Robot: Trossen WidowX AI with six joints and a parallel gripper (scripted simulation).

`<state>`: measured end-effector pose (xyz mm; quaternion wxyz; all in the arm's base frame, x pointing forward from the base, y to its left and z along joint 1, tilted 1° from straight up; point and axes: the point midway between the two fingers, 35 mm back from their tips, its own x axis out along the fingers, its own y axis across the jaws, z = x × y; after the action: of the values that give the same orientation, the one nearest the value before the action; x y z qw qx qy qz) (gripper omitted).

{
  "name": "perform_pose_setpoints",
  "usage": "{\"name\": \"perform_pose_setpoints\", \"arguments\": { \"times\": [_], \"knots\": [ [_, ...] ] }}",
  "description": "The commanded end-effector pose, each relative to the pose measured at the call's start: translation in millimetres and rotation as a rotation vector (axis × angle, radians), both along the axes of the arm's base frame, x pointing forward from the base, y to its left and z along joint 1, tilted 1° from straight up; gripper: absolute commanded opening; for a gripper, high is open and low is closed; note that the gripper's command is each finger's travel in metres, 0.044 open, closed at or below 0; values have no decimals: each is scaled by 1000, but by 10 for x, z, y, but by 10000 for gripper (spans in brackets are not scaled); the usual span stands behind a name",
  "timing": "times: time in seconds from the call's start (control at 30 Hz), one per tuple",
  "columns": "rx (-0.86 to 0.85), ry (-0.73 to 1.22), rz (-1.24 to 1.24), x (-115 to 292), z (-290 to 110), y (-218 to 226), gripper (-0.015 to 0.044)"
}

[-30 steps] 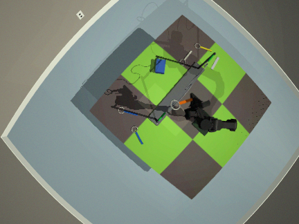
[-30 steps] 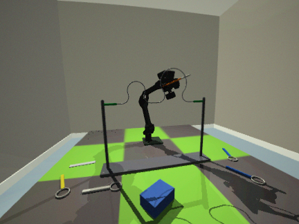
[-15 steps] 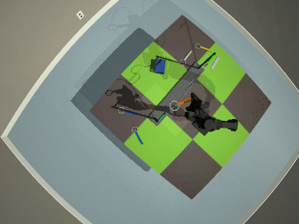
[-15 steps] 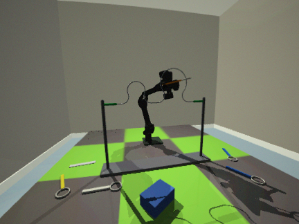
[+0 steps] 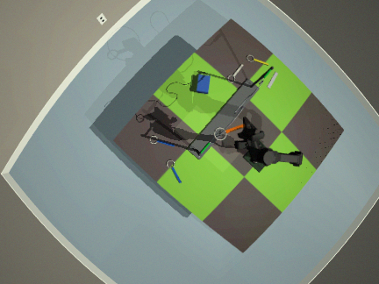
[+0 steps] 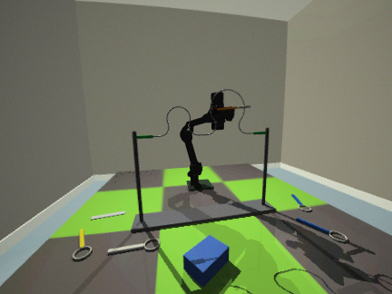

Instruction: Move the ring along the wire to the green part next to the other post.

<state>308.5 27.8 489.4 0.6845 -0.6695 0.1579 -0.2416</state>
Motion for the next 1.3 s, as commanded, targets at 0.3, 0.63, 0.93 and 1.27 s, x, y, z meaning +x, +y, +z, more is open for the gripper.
{"name": "perform_pose_setpoints", "arguments": {
  "times": [0.3, 0.63, 0.93, 1.27],
  "knots": [
    [-157, 16, 3, 11, 25, 11, -150],
    [-280, 24, 1, 11, 66, 17, -150],
    [-388, 31, -1, 11, 98, 26, -150],
    [-490, 37, -3, 11, 111, 29, -150]
  ]
}}
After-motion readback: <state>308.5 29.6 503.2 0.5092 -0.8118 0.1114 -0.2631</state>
